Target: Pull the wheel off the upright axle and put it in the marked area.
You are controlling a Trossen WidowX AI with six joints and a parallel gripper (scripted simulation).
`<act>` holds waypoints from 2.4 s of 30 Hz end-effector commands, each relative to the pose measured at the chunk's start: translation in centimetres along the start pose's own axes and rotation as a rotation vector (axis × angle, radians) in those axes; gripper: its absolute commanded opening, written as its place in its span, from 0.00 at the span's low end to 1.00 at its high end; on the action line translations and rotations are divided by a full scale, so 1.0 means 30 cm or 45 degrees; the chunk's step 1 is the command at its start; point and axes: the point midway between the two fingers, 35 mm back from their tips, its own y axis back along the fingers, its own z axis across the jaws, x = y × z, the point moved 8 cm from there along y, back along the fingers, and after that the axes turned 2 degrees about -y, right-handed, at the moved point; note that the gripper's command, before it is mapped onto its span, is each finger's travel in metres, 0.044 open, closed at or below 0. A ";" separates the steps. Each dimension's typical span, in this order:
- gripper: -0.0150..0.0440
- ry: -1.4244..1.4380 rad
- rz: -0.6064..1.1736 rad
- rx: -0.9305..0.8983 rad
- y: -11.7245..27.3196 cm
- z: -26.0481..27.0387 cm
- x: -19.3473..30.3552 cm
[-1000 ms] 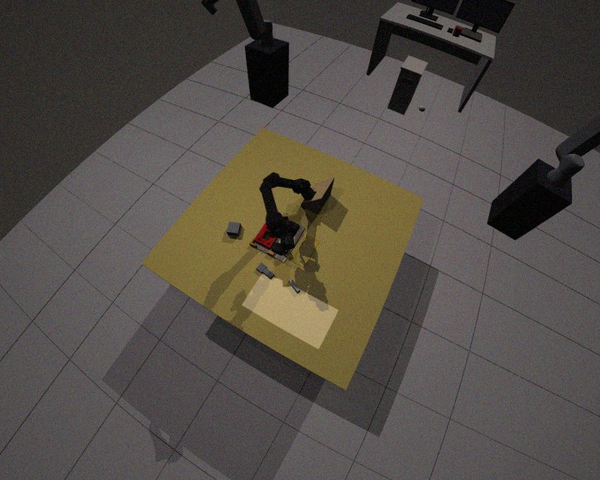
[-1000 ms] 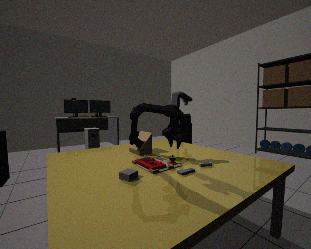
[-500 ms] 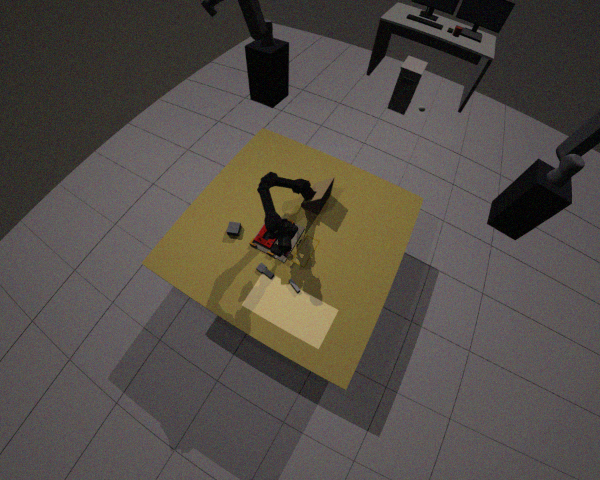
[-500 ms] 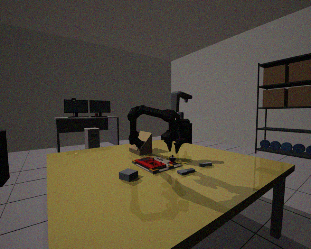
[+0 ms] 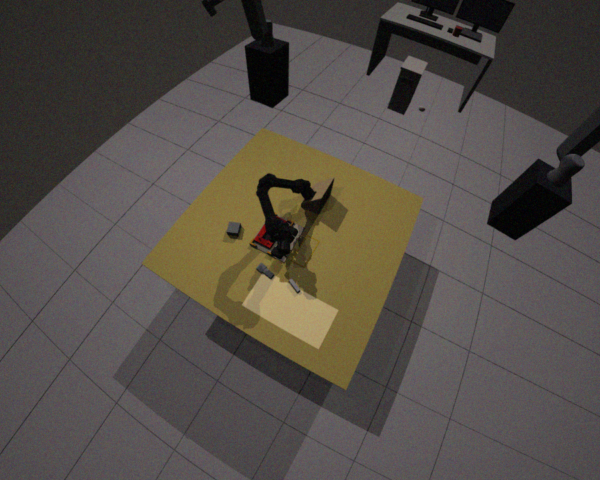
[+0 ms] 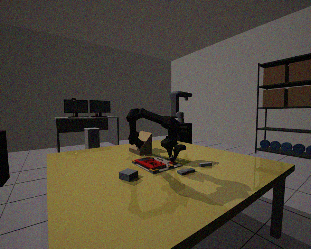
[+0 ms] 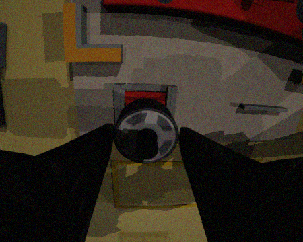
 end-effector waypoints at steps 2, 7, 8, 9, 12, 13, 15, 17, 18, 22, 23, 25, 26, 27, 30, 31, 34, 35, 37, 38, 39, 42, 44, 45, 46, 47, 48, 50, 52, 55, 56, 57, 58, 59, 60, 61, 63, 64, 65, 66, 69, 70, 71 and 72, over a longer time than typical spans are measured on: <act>0.56 -0.002 0.000 0.003 -0.001 0.000 -0.001; 0.44 -0.002 0.000 0.003 0.000 0.000 -0.001; 0.39 -0.002 0.000 0.003 0.001 0.000 -0.001; 0.35 -0.002 0.000 0.003 0.001 0.000 -0.001; 0.25 -0.002 0.000 0.003 0.004 0.000 -0.001; 0.25 -0.002 0.000 0.003 0.005 0.000 -0.001; 0.25 -0.002 0.000 0.002 0.008 0.000 -0.001; 0.25 -0.001 0.000 0.002 0.010 0.000 -0.001; 0.25 -0.001 0.000 0.002 0.011 0.000 -0.001; 0.25 -0.001 0.000 0.001 0.015 0.000 -0.001; 0.25 -0.001 0.000 0.001 0.016 0.000 -0.001; 0.25 -0.001 0.000 0.001 0.018 0.000 -0.001; 0.25 -0.001 0.000 0.001 0.020 0.000 -0.001; 0.25 -0.001 0.000 0.001 0.021 0.000 -0.001; 0.25 -0.001 0.000 0.000 0.024 0.000 -0.001; 0.25 -0.001 0.000 0.000 0.025 0.000 -0.001; 0.25 -0.001 0.000 0.000 0.028 0.000 0.000; 0.25 -0.001 0.000 0.000 0.029 0.000 0.000; 0.25 -0.001 0.000 -0.001 0.032 0.000 0.000; 0.25 -0.001 0.000 -0.001 0.033 0.000 0.000; 0.25 -0.001 0.000 -0.001 0.034 0.000 0.000; 0.25 -0.001 0.000 -0.001 0.037 0.000 0.000; 0.25 -0.001 0.000 -0.002 0.039 0.000 0.000; 0.25 -0.001 0.000 -0.002 0.040 0.000 0.000; 0.25 -0.001 0.000 -0.002 0.042 0.000 0.000; 0.25 -0.001 0.000 -0.002 0.043 0.000 0.000; 0.25 -0.001 0.000 -0.002 0.044 0.000 0.000; 0.25 0.000 0.000 -0.003 0.046 0.000 0.000; 0.25 0.000 0.000 -0.003 0.048 0.000 0.000; 0.25 0.000 0.000 -0.003 0.051 0.000 0.000; 0.25 0.000 0.000 -0.003 0.053 0.000 0.000; 0.25 0.000 0.000 -0.004 0.054 0.000 0.000; 0.25 0.000 0.000 -0.004 0.055 0.000 0.000; 0.25 0.000 0.000 -0.004 0.056 0.000 0.000; 0.25 0.000 0.000 -0.004 0.057 0.000 0.000; 0.25 0.000 0.000 -0.004 0.058 0.000 0.000; 0.25 0.000 0.000 -0.004 0.060 0.000 0.000; 0.25 0.000 0.000 -0.005 0.061 0.000 0.000; 0.25 0.000 0.000 -0.005 0.063 -0.001 0.000; 0.25 0.000 0.000 -0.005 0.064 -0.001 0.000; 0.25 0.000 0.000 -0.005 0.067 -0.001 0.000; 0.25 0.000 0.000 -0.005 0.068 -0.001 0.000; 0.25 0.000 0.000 -0.006 0.069 -0.001 0.000; 0.25 0.000 0.000 -0.006 0.070 -0.001 0.000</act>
